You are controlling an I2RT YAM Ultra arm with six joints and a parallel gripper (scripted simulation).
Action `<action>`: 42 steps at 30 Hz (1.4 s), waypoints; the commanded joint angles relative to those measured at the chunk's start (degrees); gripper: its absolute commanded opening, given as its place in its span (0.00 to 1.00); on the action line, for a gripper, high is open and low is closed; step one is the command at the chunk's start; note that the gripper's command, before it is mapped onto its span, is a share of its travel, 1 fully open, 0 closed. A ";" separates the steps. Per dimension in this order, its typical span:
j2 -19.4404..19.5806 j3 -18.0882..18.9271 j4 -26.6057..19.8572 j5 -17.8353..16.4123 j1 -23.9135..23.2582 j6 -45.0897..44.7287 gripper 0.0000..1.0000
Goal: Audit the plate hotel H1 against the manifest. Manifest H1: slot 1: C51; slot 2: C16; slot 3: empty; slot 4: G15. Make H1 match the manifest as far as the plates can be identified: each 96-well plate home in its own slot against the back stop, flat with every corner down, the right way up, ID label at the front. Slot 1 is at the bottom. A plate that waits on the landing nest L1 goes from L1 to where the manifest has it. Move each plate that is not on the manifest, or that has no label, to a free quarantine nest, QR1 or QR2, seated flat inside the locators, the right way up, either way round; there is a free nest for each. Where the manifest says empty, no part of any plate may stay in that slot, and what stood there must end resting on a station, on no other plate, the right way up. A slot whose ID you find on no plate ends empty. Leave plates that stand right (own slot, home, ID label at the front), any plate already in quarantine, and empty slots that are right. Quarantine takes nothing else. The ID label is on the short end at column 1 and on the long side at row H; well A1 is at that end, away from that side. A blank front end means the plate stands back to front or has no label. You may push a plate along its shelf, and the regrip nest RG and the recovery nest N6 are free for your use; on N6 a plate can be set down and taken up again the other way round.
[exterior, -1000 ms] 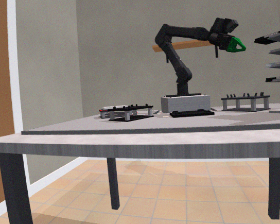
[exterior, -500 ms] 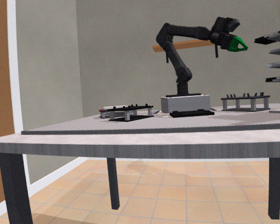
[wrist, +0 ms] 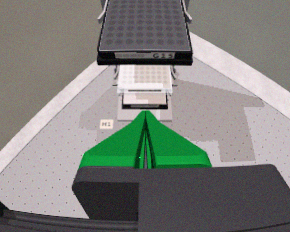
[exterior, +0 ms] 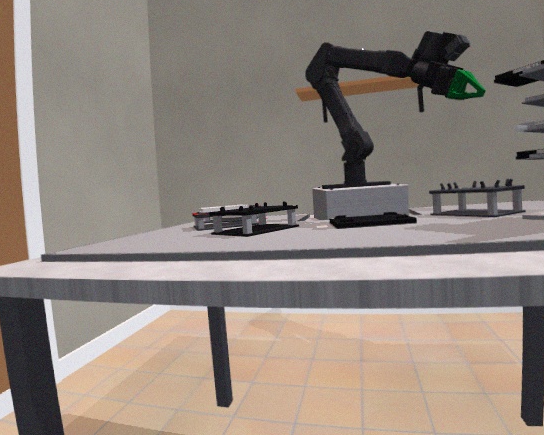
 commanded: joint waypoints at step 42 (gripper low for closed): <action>5.43 4.45 3.69 -2.18 -2.62 -1.58 0.00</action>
